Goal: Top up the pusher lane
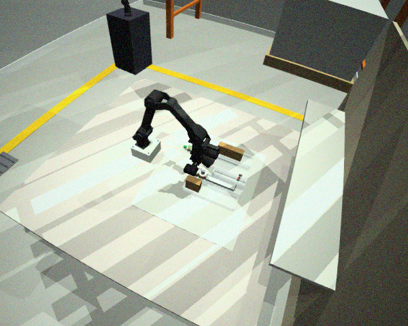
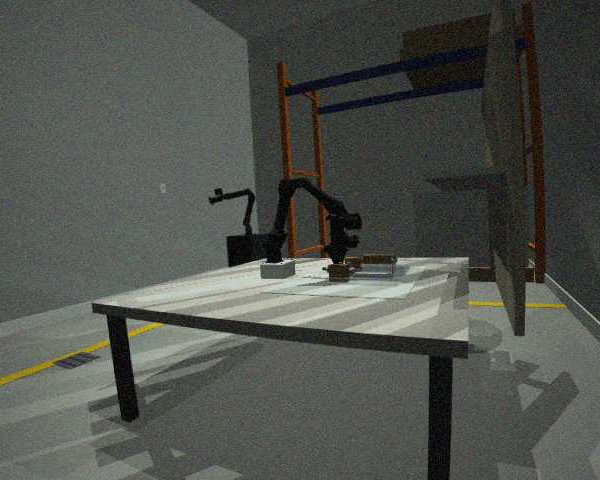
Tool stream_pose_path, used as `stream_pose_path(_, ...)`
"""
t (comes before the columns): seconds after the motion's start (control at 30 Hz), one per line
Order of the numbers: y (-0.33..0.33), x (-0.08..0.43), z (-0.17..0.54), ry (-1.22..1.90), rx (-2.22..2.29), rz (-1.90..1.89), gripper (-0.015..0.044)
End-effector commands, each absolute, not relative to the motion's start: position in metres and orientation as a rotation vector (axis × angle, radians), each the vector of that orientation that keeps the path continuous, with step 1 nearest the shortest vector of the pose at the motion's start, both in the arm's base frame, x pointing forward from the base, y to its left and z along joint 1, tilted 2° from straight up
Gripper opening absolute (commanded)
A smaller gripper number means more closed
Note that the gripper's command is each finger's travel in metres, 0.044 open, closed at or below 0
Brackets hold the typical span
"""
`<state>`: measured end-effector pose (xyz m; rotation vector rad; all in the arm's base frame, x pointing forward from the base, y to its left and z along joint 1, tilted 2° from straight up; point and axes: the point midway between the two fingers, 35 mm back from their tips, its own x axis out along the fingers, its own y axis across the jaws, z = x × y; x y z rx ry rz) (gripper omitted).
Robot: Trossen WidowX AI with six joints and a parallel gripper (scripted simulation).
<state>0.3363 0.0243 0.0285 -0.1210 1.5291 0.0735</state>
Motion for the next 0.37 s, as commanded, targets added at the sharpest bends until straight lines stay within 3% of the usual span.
stream_pose_path(0.0,0.023,0.325,0.029,1.535,-0.121,0.071,0.0289)
stream_pose_path(0.33,0.018,0.291,0.028,1.538,-0.121,0.071,0.0289)
